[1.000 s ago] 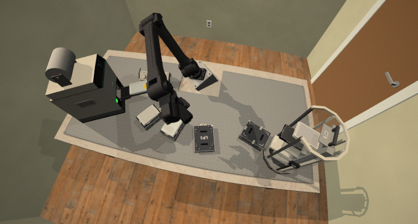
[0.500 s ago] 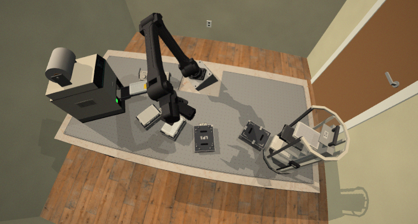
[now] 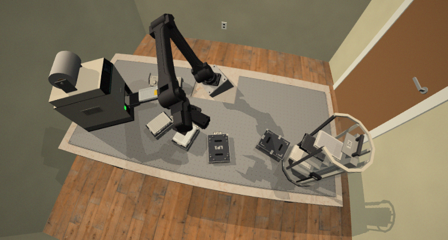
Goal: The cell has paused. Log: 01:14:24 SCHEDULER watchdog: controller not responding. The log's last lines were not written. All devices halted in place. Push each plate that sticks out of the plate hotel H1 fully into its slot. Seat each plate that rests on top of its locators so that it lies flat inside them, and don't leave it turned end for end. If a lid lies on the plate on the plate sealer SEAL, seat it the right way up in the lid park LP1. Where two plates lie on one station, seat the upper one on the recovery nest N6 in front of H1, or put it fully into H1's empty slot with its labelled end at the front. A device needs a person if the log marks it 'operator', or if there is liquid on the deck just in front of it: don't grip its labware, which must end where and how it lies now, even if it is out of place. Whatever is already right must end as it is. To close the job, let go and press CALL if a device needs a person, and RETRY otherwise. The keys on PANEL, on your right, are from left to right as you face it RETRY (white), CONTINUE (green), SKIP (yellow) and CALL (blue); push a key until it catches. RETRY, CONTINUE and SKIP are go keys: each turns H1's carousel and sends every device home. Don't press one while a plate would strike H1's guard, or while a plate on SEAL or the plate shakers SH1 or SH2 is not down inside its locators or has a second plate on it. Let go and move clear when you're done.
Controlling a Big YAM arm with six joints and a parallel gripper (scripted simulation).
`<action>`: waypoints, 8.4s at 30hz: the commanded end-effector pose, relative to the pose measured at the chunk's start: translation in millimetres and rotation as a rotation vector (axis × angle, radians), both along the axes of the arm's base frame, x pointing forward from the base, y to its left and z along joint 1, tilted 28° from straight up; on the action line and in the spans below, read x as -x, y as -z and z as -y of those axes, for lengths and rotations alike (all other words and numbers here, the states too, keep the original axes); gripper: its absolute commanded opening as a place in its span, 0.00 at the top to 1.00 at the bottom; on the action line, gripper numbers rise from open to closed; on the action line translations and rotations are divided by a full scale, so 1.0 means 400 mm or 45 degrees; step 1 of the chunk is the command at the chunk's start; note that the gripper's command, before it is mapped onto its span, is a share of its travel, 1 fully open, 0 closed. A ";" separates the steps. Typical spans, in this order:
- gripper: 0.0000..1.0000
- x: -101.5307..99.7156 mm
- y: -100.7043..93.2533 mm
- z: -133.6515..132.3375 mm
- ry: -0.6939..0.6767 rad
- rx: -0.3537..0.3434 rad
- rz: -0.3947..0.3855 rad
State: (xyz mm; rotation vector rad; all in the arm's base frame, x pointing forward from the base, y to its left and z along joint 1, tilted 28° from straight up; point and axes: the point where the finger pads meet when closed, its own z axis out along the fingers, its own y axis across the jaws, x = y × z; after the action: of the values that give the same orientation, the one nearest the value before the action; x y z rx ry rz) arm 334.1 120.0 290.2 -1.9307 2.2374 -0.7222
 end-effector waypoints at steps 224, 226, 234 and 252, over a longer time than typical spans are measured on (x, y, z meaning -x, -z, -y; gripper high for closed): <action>0.00 0.052 -0.090 -0.525 0.772 -0.381 0.259; 0.00 0.056 -0.083 -0.541 0.772 -0.382 0.258; 0.00 0.071 -0.057 -0.602 0.797 -0.391 0.262; 0.00 0.103 -0.005 -0.719 0.796 -0.375 0.255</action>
State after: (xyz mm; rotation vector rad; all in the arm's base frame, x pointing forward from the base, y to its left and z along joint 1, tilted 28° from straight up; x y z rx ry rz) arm 297.3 382.5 283.7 -0.9840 2.6492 -0.5951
